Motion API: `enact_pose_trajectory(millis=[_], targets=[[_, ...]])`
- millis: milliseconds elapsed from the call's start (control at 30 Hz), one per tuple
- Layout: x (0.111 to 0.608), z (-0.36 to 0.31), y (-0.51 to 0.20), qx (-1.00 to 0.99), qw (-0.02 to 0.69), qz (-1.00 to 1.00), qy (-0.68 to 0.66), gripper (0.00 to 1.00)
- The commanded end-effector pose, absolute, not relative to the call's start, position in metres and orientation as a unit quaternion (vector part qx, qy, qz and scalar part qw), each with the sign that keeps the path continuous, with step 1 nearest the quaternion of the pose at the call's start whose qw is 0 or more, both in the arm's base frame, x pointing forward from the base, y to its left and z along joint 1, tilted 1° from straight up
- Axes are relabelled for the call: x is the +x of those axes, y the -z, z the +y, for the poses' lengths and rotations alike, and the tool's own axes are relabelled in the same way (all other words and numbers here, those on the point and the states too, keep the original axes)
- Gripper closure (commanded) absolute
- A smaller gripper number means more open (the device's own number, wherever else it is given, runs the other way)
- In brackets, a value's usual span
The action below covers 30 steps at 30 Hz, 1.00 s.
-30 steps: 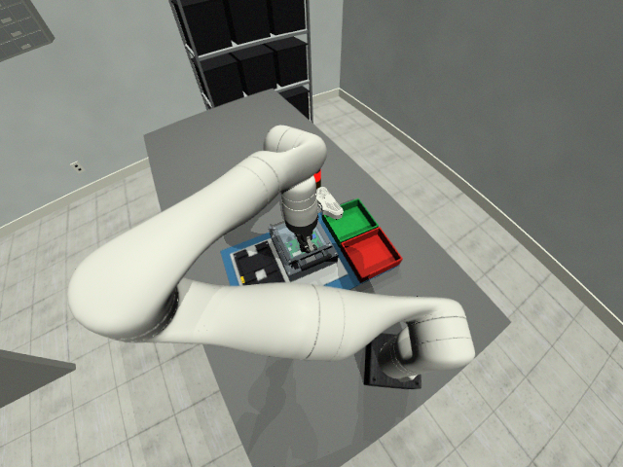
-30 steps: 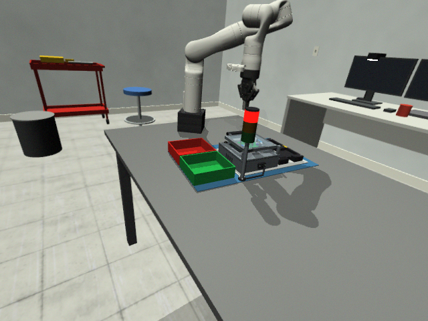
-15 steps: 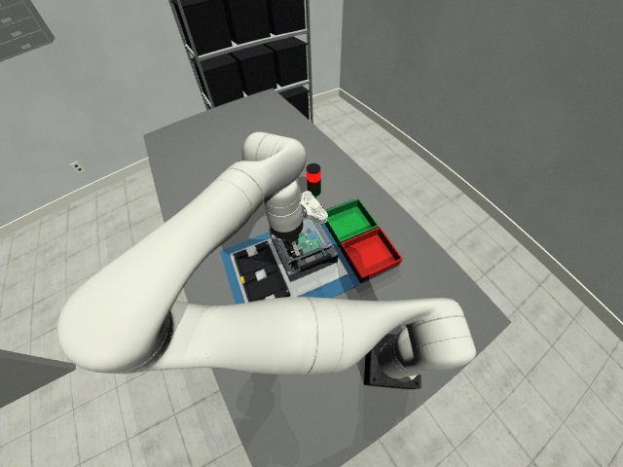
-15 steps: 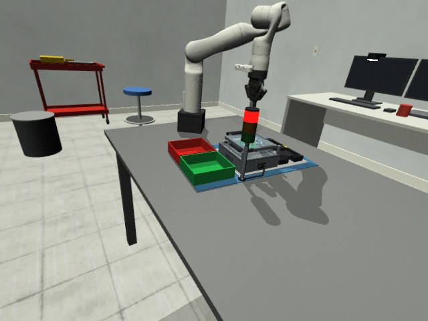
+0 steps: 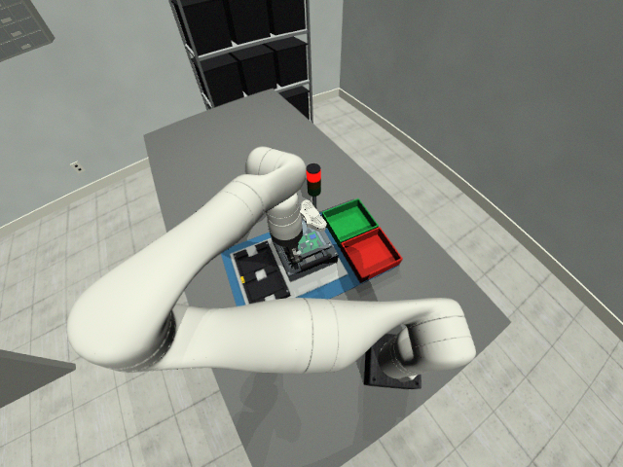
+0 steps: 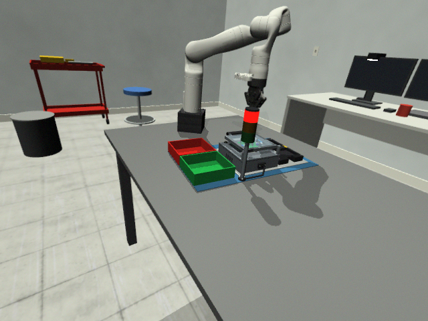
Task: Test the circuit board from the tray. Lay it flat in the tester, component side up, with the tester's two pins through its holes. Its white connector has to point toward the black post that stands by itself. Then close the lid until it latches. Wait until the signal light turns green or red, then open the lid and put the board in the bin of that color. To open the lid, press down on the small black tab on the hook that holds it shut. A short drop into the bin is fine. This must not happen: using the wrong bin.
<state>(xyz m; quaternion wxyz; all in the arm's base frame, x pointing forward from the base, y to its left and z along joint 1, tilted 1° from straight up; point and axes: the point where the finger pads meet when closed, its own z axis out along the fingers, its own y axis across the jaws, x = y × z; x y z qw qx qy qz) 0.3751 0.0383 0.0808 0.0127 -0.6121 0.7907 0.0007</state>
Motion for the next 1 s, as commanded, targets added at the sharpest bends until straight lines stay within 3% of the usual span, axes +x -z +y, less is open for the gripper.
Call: enact_pose_trajectory(millis=[0, 967], targets=[[0.373, 0.036, -0.068, -0.610, 0.008, 0.792, -0.001, 1.00], [0.374, 0.037, -0.042, -0.610, 0.008, 0.792, -0.001, 1.00]])
